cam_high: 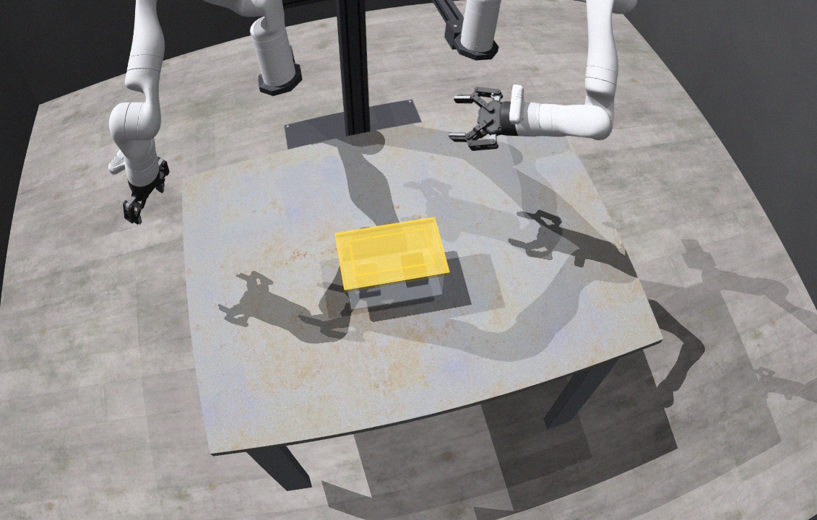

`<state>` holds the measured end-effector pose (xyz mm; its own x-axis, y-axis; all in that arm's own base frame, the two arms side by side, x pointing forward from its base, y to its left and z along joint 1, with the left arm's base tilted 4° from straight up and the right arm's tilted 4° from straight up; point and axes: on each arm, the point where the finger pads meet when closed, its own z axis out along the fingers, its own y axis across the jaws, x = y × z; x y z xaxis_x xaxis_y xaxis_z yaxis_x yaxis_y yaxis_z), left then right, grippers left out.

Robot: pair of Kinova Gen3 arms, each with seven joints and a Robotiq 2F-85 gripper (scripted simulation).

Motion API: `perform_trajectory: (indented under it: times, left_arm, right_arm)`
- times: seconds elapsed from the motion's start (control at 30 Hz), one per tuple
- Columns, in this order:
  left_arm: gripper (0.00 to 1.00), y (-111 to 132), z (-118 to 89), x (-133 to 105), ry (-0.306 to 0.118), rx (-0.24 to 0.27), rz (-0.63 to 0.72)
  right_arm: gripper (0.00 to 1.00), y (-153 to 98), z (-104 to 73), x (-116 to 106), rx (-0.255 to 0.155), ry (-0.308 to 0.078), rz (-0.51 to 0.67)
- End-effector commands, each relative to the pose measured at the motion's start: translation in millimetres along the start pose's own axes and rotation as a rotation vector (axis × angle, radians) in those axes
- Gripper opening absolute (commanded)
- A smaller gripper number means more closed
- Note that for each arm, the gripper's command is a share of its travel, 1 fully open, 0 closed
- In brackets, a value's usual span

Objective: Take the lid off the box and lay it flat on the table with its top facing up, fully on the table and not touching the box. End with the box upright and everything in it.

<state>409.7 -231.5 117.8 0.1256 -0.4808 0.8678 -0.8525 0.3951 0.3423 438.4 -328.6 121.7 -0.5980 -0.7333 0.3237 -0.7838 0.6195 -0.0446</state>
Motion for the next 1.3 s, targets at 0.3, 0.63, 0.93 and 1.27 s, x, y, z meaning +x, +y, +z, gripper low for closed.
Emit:
perform_trajectory:
  times: [0.3, 0.63, 0.93, 1.27]
  left_arm:
    - [1.000, 14, -26, -30, -0.292, 0.011, 0.285]
    - [1.000, 24, -56, -45, -0.490, -0.015, 0.481]
    - [1.000, 34, -91, -53, -0.672, -0.065, 0.663]
    - [1.000, 49, -140, -54, -0.885, -0.155, 0.870]
  right_arm:
    - [1.000, 25, 8.8, 106, -0.073, -0.044, 0.492]
    - [1.000, 48, 12.7, 159, -0.115, -0.061, 0.765]
    - [1.000, 75, 15.2, 207, -0.156, -0.074, 1.036]
    - [1.000, 111, 16.2, 259, -0.203, -0.088, 1.360]
